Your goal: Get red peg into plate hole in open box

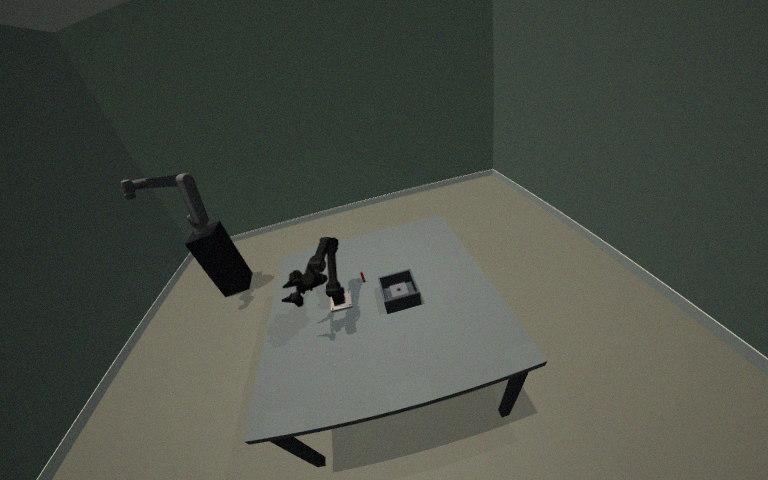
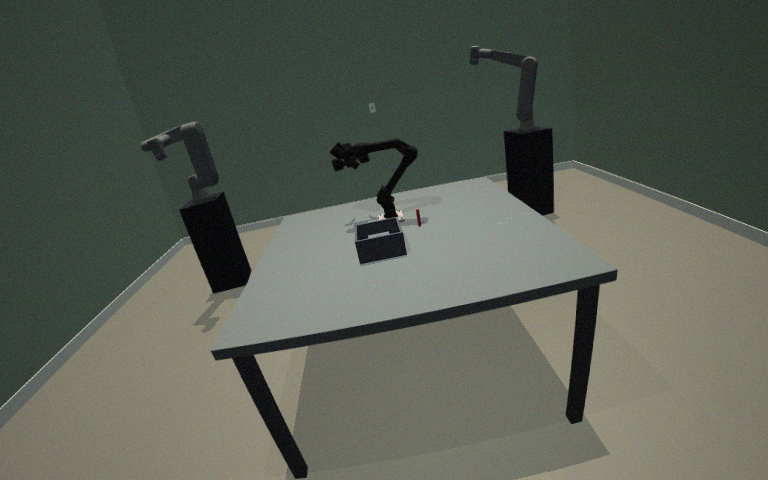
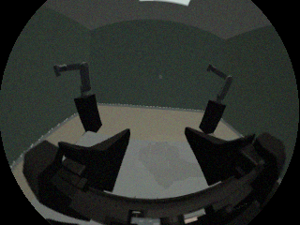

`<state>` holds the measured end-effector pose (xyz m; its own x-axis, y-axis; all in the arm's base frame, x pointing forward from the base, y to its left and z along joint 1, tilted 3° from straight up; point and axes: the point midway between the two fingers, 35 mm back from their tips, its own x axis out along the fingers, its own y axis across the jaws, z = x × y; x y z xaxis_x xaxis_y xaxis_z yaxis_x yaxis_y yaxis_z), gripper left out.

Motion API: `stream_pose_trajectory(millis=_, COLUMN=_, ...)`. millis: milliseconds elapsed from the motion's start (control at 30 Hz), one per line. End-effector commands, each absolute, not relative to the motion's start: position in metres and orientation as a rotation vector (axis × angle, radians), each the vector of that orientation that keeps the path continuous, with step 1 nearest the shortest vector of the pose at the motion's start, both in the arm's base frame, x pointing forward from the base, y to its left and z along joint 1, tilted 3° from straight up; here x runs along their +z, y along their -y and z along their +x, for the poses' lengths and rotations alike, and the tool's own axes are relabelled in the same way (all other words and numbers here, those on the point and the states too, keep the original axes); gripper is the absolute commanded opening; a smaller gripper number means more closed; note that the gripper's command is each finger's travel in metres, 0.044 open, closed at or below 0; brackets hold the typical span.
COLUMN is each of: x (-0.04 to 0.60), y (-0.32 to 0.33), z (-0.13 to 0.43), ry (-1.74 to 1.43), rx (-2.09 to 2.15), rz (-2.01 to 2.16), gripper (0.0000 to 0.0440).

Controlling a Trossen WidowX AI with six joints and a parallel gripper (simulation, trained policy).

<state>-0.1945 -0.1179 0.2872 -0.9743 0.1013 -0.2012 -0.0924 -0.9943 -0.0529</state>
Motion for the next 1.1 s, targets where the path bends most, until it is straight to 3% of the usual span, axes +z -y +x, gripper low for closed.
stream_pose_trajectory(millis=0, x=0.286, y=0.120, z=-0.193, ry=0.090, rx=3.042, rz=-0.321, gripper=0.0419)
stream_pose_trajectory(millis=67, x=0.284, y=0.129, z=-0.188, ry=0.150, rx=3.087, rz=-0.348, gripper=0.0440)
stream_pose_trajectory(millis=533, x=0.260, y=0.200, z=-0.117, ry=0.526, rx=3.460, rz=-0.548, gripper=0.0440)
stream_pose_trajectory(millis=1067, x=0.239, y=0.235, z=0.007, ry=1.062, rx=3.812, rz=-0.815, gripper=0.0440)
